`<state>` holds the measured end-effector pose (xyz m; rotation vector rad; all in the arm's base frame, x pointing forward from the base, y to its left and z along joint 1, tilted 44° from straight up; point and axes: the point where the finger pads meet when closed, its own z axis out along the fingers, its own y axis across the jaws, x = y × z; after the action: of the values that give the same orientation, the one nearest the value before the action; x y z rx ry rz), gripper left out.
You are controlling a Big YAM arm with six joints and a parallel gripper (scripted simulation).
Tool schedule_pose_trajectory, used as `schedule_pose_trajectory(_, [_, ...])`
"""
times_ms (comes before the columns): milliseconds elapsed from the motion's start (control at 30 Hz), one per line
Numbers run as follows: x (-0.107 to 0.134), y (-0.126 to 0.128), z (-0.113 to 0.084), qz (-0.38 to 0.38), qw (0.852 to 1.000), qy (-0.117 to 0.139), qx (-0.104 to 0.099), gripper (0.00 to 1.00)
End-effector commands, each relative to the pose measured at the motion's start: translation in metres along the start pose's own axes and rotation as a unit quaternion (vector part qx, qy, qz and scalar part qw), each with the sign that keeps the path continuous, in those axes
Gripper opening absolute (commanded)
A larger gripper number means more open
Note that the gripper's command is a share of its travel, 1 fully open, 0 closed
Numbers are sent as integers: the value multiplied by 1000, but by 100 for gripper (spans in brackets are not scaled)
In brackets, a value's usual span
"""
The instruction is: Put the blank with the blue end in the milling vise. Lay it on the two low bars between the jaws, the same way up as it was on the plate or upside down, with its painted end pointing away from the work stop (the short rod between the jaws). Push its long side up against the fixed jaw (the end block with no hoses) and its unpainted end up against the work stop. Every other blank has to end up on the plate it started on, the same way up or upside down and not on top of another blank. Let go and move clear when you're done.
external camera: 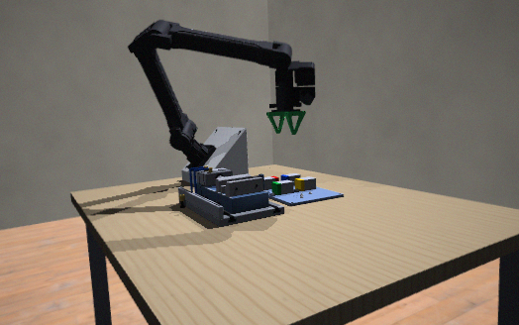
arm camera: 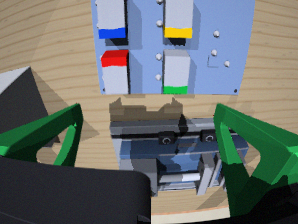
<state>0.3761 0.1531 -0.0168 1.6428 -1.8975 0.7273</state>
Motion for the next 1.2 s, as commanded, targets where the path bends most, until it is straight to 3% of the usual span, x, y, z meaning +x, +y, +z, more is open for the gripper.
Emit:
schedule_pose_trajectory(0, [-3, -9, -4, 1, 1000, -7, 3, 100])
schedule_pose_trajectory(500, [-3, -9, -4, 1, 1000, -7, 3, 100])
schedule_pose_trajectory(700, [-45, 44, 21, -3, 1000, -1, 5, 100])
schedule_pose_trajectory(800, [-52, 55, 26, -3, 1000, -1, 5, 100])
schedule_pose_trajectory(833, [-62, 40, 13, 7, 1000, -17, 15, 0])
schedule_pose_trajectory(967, [-59, 33, 14, 16, 1000, -19, 12, 0])
schedule_pose_trajectory(1000, [-44, 31, 10, 22, 1000, -18, 6, 0])
schedule_pose_trajectory(1167, [-45, 31, 11, 22, 1000, -17, 6, 0])
